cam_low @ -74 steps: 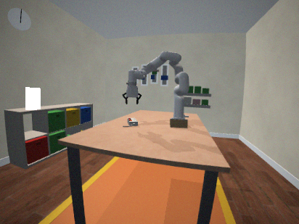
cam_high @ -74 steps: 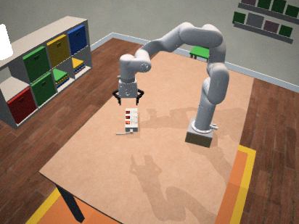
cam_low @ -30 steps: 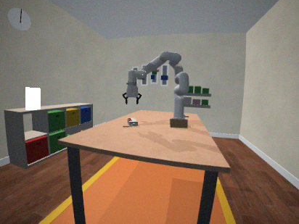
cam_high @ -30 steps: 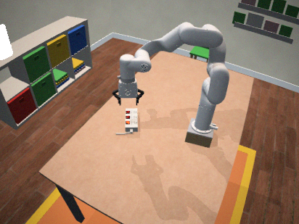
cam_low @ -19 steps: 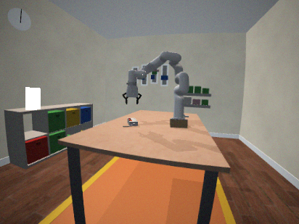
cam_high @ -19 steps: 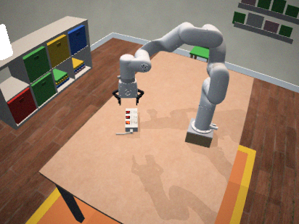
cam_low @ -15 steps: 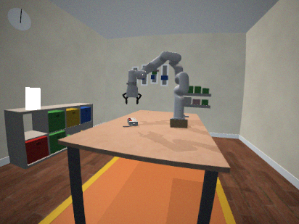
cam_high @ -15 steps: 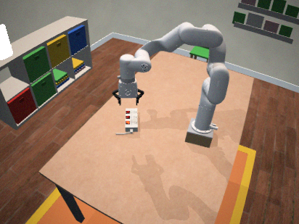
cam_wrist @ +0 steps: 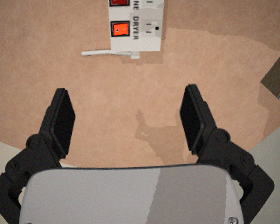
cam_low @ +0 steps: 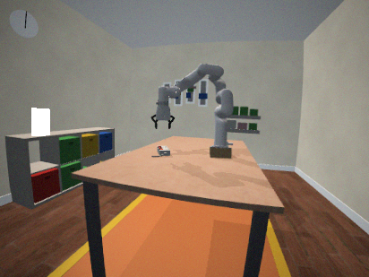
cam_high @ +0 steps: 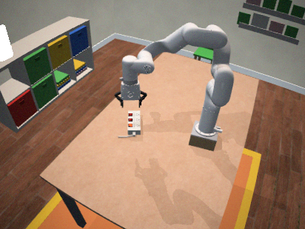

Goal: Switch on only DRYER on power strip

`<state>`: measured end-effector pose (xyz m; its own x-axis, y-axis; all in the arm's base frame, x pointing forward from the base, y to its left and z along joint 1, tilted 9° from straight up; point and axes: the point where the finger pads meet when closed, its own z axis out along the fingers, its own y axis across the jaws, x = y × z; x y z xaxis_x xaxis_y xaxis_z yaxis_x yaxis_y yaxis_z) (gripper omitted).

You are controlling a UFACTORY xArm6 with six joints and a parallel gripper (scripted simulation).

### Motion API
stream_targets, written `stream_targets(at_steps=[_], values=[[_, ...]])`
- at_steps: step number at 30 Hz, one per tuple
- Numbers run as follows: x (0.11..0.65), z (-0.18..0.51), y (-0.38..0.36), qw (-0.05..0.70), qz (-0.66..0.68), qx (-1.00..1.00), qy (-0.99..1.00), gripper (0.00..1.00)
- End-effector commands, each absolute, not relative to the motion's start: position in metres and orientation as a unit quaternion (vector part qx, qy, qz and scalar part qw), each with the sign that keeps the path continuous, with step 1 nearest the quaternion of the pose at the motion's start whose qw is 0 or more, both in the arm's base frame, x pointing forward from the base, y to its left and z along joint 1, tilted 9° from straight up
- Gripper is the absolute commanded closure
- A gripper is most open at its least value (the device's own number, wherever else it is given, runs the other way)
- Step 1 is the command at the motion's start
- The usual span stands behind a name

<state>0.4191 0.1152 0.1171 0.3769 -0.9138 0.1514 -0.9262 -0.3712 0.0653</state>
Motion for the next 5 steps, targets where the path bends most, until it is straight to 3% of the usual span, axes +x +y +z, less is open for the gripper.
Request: stream_targets(at_steps=[1, 5], values=[[0.4203, 0.1186, 0.1158, 0.068, 0.046, 0.827, -0.556, 0.00], [0.4203, 0.1186, 0.1158, 0.068, 0.046, 0.827, -0.556, 0.00]])
